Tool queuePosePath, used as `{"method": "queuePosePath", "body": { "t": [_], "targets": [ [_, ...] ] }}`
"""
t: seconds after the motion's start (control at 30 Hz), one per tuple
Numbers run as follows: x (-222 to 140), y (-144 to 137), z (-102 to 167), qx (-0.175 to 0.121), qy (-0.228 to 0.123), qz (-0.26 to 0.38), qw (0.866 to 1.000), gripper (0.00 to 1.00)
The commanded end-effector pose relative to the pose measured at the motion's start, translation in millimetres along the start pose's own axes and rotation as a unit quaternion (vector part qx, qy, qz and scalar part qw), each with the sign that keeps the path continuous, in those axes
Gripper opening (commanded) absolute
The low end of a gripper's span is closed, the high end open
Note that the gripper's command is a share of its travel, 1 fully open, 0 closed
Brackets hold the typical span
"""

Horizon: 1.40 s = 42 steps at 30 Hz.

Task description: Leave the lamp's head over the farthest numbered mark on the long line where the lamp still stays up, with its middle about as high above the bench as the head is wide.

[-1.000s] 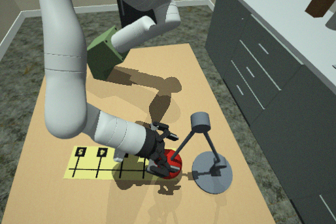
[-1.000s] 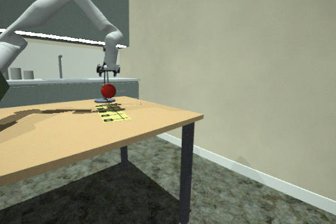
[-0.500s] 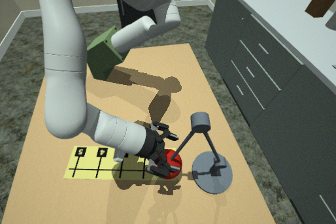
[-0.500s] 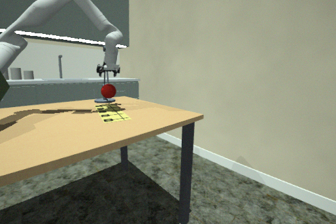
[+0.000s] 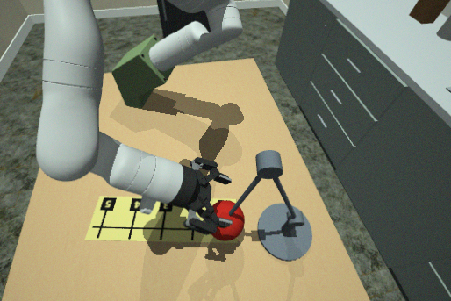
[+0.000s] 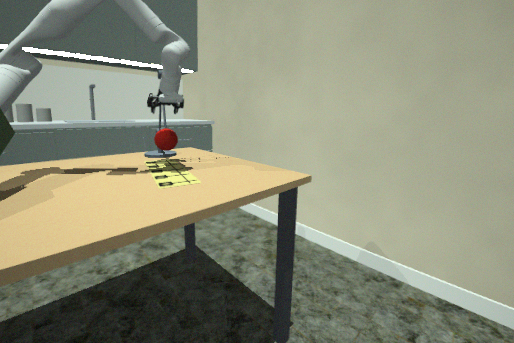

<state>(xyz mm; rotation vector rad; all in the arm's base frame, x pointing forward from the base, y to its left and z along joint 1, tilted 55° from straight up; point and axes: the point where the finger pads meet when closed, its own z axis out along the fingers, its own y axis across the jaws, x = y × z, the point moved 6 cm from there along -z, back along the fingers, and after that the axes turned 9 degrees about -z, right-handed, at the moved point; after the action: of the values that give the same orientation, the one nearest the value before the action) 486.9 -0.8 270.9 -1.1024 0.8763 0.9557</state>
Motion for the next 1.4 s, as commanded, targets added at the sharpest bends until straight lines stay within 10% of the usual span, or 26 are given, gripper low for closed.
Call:
{"method": "queuePosePath", "body": {
  "t": [0.0,0.73,1.37],
  "targets": [
    [0,-3,-17,0.008,0.003,-0.003,1.0,1.0],
    [-1,-1,-98,0.003,0.002,-0.001,1.0,1.0],
    [-2,0,-94,0.0,0.001,0.0,1.0,1.0]
  ]
}}
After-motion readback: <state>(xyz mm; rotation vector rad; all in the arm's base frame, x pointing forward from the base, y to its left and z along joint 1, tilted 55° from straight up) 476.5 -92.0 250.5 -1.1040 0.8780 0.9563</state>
